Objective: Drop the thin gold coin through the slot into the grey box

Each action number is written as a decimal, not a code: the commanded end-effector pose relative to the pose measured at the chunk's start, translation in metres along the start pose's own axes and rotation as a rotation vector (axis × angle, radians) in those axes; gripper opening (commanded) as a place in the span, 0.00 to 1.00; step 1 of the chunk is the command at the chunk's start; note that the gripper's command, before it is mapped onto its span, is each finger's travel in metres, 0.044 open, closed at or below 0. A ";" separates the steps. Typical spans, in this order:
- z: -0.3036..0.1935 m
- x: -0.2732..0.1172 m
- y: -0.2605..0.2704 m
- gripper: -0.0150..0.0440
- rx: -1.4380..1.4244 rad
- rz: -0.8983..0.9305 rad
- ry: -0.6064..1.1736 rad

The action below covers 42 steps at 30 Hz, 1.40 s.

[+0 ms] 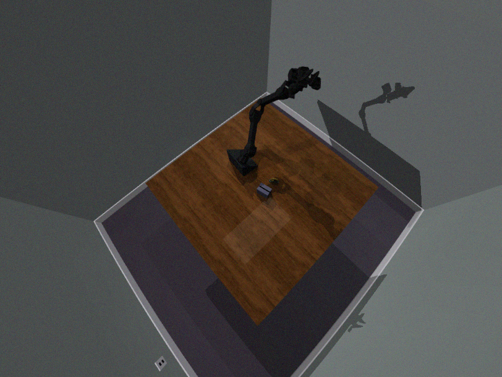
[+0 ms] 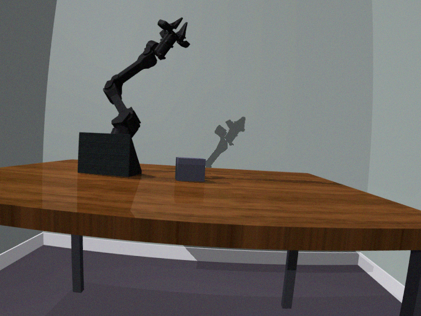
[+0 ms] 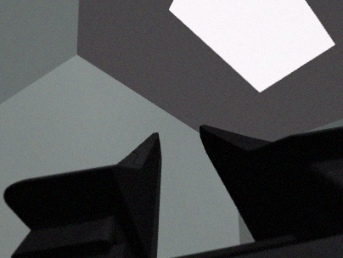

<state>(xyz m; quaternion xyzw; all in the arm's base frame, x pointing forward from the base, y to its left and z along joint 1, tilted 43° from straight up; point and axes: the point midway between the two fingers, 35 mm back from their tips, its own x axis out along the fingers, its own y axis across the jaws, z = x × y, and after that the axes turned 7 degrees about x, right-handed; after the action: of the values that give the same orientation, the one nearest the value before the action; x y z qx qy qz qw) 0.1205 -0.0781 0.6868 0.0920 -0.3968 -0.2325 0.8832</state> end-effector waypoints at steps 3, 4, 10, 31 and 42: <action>-0.109 0.014 0.017 0.53 -0.202 0.125 0.290; -0.127 0.013 0.019 0.53 -0.231 0.149 0.337; -0.229 -0.005 0.026 0.53 -0.382 0.306 0.620; -0.473 -0.237 0.002 0.53 -0.423 1.064 1.671; -0.467 -0.376 -0.015 0.53 0.031 1.378 2.149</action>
<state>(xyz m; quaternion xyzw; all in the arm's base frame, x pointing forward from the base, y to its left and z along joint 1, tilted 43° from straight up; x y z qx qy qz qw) 0.2702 0.0687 0.1359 -0.0266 0.5238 0.4236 0.7385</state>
